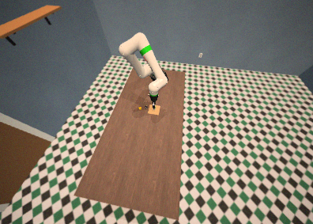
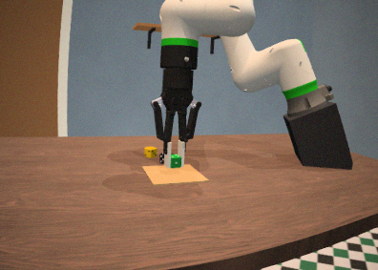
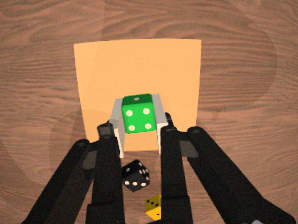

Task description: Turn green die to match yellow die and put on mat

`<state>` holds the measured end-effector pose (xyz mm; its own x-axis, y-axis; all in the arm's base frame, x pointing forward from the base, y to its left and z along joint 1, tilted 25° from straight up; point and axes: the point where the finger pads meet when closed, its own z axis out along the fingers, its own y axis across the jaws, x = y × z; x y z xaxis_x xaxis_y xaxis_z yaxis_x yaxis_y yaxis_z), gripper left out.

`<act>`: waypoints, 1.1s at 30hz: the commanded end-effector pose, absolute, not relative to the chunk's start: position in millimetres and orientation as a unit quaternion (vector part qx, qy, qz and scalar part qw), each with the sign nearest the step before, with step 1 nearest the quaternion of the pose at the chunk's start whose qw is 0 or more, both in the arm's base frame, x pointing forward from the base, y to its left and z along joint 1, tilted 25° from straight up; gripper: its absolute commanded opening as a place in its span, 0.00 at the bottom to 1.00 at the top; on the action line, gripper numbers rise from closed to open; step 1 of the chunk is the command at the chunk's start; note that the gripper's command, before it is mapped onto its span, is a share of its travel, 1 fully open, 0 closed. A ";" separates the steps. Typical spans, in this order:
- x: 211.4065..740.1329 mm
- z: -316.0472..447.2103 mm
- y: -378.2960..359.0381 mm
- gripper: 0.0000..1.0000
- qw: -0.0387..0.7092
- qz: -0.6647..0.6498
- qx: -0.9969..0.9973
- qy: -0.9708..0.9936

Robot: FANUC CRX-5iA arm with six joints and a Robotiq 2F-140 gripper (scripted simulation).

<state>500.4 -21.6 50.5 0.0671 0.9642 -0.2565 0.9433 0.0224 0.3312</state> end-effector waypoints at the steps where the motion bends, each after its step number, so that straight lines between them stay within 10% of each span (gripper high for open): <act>1: 504.0 42.9 -23.9 0.16 0.214 0.025 0.699 0.682; 33: 505.6 38.5 -25.2 0.16 0.214 0.025 0.699 0.682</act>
<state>505.4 -25.3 38.3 0.0677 0.9641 -0.2570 0.9430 0.0223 0.3321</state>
